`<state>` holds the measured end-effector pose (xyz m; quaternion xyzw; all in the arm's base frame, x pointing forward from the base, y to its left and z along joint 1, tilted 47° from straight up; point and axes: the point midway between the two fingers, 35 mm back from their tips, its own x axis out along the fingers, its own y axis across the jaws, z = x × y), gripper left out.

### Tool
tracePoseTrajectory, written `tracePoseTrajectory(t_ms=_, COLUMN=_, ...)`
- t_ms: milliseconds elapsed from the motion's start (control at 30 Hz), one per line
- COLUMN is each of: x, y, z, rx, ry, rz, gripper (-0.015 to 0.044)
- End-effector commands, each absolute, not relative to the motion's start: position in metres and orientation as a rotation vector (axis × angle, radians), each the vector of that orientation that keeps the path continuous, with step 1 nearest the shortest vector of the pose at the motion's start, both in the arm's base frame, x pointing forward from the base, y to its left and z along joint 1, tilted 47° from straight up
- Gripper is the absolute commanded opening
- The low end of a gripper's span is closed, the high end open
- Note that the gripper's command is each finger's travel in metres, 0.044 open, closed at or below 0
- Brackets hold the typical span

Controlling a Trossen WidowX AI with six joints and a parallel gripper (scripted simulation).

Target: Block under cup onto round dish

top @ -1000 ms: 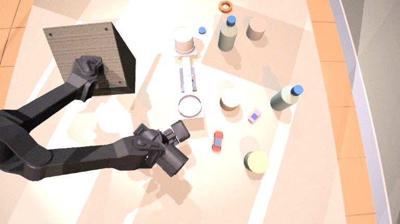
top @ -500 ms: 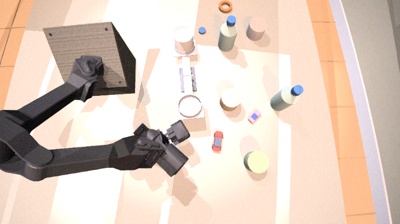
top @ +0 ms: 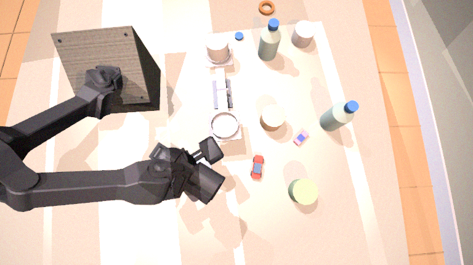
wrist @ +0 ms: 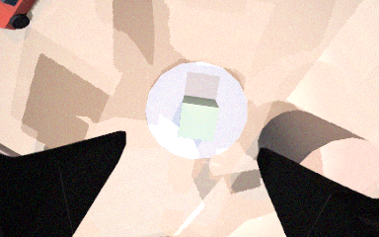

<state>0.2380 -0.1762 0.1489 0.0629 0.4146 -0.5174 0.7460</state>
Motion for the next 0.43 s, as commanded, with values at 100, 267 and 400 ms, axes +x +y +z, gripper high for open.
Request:
tracePoseTrajectory(t_ms=100, x=0.233, y=-0.159, z=0.169, rx=0.139, ry=0.901, rz=-1.136, gripper=0.044)
tracePoseTrajectory(t_ms=267, x=0.23, y=-0.146, z=0.181, rx=0.136, ry=0.902, rz=-1.134, gripper=0.044)
tracePoseTrajectory(t_ms=400, x=0.23, y=-0.146, z=0.181, rx=0.136, ry=0.902, rz=-1.134, gripper=0.044)
